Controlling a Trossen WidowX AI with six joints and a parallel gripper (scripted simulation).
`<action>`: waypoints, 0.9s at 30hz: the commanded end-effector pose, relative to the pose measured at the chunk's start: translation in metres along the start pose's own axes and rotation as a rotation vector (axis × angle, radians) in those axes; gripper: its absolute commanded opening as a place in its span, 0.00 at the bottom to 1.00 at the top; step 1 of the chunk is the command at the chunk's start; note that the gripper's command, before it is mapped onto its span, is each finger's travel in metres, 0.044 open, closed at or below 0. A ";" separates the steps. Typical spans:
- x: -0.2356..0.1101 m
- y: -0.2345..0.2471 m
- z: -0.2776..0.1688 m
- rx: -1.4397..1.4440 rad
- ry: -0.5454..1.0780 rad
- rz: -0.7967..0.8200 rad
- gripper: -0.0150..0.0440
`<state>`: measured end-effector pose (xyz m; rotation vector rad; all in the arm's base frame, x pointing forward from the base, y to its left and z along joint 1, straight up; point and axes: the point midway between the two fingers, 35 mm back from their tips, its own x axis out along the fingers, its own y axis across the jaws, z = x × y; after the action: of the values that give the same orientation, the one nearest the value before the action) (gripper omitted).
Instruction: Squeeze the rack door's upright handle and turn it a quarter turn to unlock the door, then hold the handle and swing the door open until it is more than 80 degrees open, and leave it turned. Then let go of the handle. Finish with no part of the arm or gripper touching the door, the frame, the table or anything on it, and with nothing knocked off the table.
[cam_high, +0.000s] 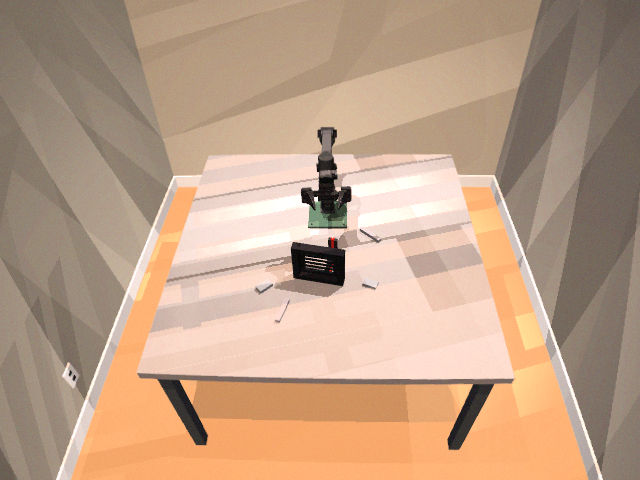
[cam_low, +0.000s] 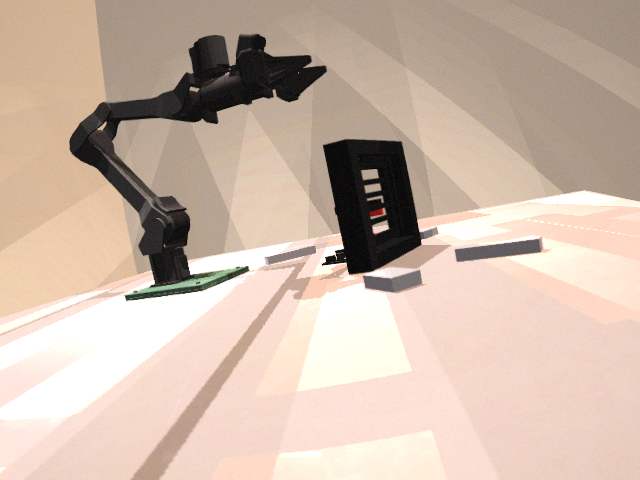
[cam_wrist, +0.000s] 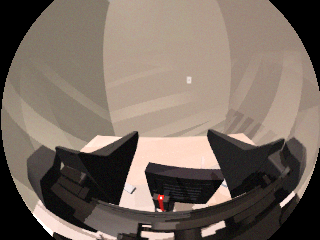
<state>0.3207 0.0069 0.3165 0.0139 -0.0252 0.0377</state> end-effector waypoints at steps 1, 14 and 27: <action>0.000 0.000 0.000 0.001 0.003 0.000 0.89; 0.029 0.003 -0.018 0.052 0.258 -0.003 0.74; 0.047 0.007 -0.040 0.098 0.527 -0.018 0.74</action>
<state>0.3631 0.0152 0.2836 0.0898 0.4410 0.0318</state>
